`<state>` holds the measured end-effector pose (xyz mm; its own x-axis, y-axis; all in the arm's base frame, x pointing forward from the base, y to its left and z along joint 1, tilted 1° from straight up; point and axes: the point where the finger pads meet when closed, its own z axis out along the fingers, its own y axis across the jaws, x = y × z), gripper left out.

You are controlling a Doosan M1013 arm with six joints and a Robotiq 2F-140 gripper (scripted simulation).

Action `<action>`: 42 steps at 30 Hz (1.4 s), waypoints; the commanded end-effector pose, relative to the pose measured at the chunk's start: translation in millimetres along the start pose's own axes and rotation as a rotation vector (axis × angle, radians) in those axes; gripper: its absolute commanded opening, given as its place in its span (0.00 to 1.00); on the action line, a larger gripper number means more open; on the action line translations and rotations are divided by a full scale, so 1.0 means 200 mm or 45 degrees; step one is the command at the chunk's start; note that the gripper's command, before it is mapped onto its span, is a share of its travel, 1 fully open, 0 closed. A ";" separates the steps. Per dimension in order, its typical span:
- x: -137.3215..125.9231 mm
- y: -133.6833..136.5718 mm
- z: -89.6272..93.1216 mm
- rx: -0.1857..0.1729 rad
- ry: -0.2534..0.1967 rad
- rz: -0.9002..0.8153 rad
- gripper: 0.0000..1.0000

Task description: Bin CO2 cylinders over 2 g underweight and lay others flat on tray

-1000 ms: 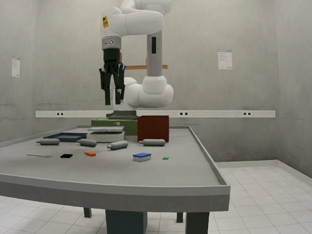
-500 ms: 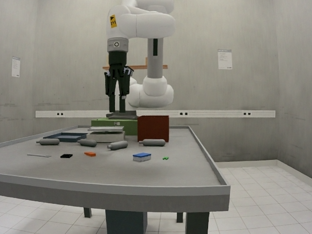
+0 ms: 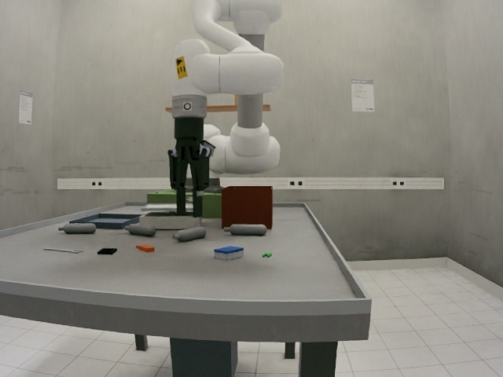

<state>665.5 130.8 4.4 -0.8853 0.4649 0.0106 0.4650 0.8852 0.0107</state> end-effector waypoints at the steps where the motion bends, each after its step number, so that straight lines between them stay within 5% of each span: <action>1: -0.01 0.01 0.06 -0.003 -0.003 0.000 0.39; 11: -0.01 0.01 0.25 -0.003 -0.003 0.000 0.39; 29: -0.01 0.01 0.27 -0.003 -0.003 0.000 0.39; 30: -0.01 0.01 0.27 -0.003 -0.003 0.000 0.10; 42: -0.01 0.01 0.26 -0.003 -0.003 0.000 0.10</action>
<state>666.3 131.9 -50.4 -0.8853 0.4649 0.0101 0.4650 0.8852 0.0113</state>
